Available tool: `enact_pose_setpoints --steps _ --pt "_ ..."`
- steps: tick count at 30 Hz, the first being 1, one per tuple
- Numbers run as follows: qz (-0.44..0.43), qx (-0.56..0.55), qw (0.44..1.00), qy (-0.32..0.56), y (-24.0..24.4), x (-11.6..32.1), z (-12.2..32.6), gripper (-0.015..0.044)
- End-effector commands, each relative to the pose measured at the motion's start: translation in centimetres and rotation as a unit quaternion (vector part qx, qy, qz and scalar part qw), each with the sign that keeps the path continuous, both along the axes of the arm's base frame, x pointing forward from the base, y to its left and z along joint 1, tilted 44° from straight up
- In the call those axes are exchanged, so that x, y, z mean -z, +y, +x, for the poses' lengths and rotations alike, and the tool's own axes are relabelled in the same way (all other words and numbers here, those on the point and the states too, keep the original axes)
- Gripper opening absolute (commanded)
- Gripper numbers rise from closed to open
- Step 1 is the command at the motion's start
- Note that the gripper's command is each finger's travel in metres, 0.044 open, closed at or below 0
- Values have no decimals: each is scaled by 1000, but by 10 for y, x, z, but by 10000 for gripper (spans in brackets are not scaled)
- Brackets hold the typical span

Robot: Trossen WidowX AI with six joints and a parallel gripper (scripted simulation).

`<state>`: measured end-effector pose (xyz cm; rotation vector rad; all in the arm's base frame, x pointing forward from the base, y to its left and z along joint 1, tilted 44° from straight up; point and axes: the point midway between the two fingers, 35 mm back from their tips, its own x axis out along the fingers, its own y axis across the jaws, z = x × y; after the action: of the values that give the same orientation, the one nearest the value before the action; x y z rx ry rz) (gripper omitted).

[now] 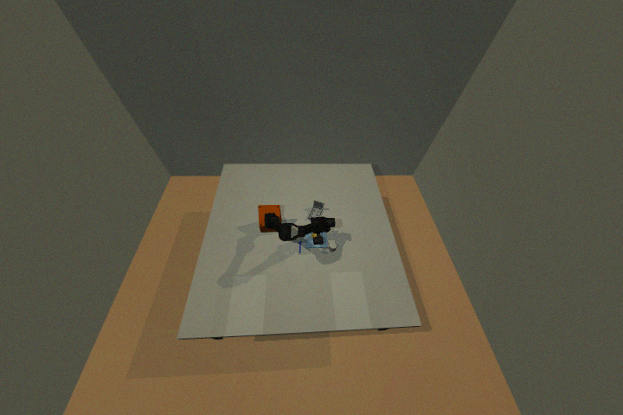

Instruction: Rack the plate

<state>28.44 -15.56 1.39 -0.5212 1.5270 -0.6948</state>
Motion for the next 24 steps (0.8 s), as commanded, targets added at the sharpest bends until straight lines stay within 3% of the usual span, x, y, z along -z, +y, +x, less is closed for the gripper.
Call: enact_pose_setpoints --steps 1,6,17,24 --pt "-1 -1 1000 1 0 0 0 312" --pt "-1 -1 1000 1 0 0 0 278" --pt "7 -2 1000 0 32 -28 15 0" --pt "22 3 1000 -2 59 -48 20 0"
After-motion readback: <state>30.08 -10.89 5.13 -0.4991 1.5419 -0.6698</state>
